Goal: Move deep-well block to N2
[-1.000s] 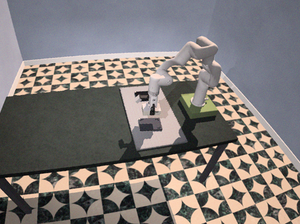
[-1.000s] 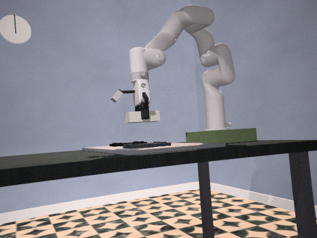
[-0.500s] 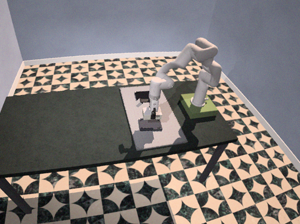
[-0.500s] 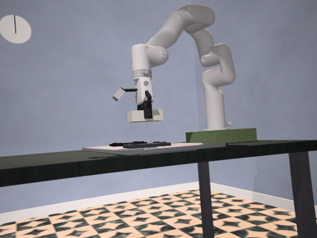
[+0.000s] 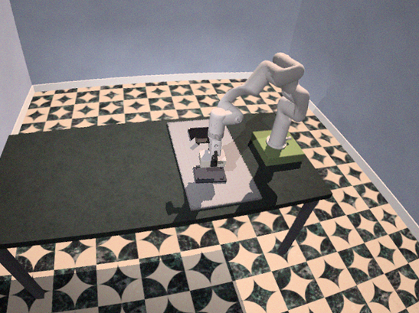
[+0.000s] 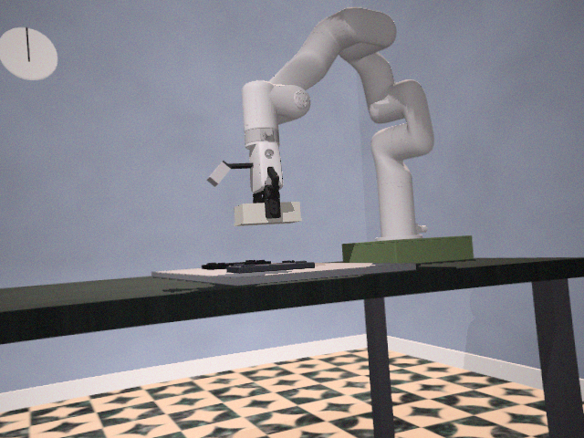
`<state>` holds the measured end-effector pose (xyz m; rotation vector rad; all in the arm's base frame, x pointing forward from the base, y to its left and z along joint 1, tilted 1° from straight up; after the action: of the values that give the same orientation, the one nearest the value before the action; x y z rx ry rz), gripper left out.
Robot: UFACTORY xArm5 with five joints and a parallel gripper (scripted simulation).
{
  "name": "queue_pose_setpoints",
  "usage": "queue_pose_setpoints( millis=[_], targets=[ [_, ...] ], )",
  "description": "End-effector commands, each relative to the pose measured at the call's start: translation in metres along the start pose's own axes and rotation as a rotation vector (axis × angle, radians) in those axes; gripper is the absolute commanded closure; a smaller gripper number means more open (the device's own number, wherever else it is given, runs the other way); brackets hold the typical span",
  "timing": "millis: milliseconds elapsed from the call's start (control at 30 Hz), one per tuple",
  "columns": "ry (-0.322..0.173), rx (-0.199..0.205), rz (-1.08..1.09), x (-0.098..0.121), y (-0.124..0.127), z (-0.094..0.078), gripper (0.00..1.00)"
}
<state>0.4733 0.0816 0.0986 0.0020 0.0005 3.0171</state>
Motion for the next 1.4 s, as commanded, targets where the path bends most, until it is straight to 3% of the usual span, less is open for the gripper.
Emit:
queue_pose_setpoints(
  millis=[0,567,1367],
  targets=[
    [0.004,-0.001,0.0,-0.001,0.0,0.002,1.0],
    [0.004,-0.001,0.0,-0.001,0.001,0.002,1.0],
    [0.004,-0.001,0.0,-0.001,0.001,-0.035,1.0]
  ],
)
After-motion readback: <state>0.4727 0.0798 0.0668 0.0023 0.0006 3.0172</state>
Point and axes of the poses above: the point where the finger pads meet when closed, its own z axis back along the fingers, its own y axis across the jaws, x = y × z, the point moved 3 cm from there along z, back along the fingers, and after that the axes turned 8 degrees about z, right-handed, at the moved point
